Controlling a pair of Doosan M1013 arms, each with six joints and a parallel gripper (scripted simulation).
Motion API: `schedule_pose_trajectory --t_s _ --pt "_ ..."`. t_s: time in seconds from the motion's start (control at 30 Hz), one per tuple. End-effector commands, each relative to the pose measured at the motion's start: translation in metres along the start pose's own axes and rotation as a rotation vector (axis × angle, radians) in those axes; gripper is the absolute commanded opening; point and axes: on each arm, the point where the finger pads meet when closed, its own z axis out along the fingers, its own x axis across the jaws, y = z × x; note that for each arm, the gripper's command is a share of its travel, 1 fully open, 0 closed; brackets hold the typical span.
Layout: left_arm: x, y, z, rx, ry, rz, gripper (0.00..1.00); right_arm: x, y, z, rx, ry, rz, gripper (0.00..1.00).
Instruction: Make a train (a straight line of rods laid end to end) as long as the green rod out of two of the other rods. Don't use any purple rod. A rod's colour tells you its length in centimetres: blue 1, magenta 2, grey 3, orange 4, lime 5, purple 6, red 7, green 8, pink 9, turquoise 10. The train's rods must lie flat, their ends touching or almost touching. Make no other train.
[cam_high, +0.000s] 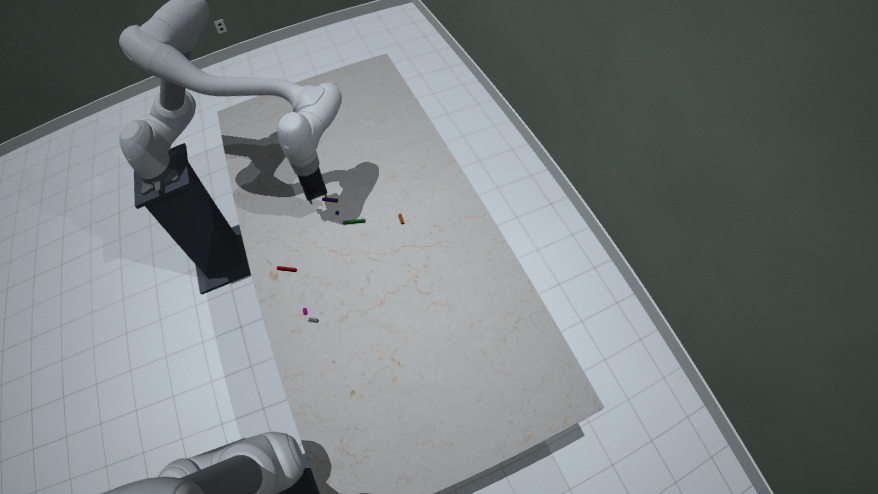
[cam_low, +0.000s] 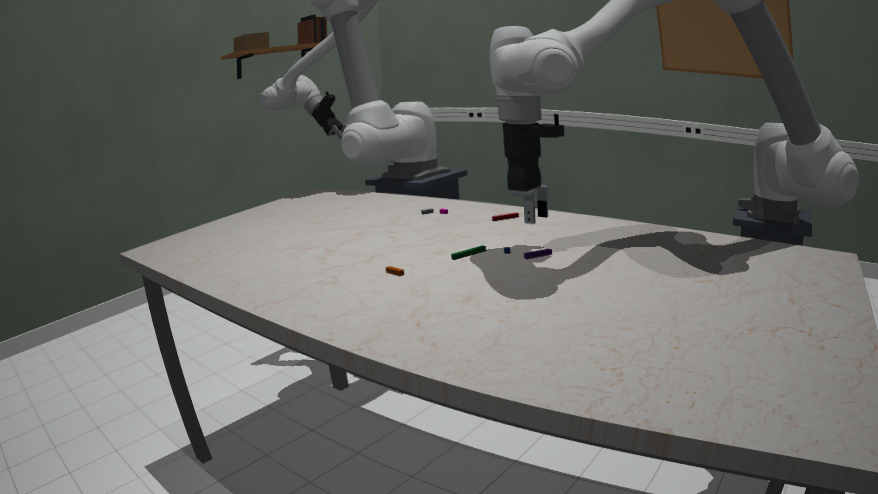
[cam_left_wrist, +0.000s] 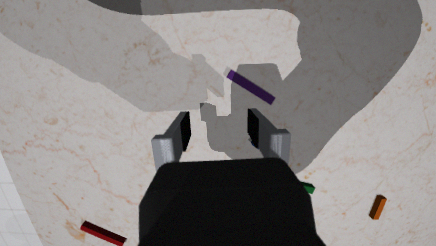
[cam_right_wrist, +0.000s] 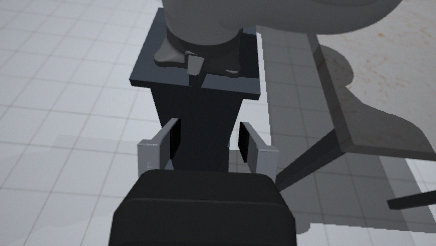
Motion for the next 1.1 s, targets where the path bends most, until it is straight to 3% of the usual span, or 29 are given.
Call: schedule_pose_trajectory --t_s 0.0,0.57,1.07 --pt "0.000 0.000 -0.001 -0.001 0.002 0.000 1.00 0.000 0.000 -0.001 -0.001 0.000 0.000 1.00" --pt "0.001 0.001 -0.001 -0.001 0.002 -0.077 1.00 0.000 0.000 -0.001 -0.001 0.000 0.000 1.00" --pt "0.002 0.015 -0.002 -0.002 0.001 -0.733 1.00 0.000 0.000 -0.001 -0.001 0.000 0.000 1.00"
